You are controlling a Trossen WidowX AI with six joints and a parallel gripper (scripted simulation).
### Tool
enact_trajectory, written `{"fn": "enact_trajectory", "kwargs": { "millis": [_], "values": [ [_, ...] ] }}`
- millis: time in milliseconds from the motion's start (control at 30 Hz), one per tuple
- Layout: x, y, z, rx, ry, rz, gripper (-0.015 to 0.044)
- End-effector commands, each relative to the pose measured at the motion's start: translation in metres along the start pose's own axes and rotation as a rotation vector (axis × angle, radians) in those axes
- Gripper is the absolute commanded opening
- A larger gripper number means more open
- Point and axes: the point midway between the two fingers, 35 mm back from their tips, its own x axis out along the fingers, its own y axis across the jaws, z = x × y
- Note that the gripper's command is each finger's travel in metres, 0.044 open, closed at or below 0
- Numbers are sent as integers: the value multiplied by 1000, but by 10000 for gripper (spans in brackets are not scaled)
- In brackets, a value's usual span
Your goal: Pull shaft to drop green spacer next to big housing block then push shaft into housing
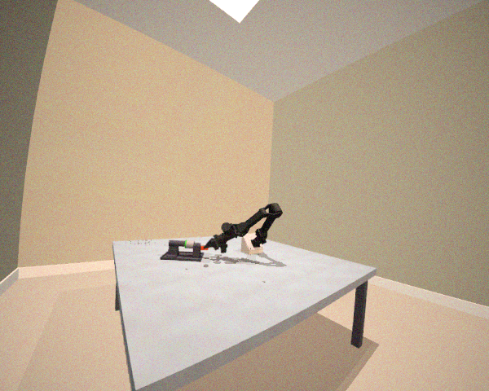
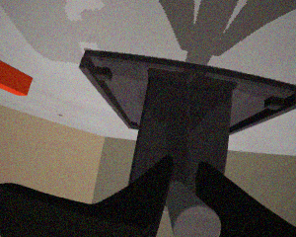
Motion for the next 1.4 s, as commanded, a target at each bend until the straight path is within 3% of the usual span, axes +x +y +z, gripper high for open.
{"fn": "enact_trajectory", "kwargs": {
  "millis": [0, 1367],
  "values": [
    [-1, -1, 1, 3, -2, -3, 0],
    [-4, -1, 3, 3, -2, -3, 0]
  ]
}}
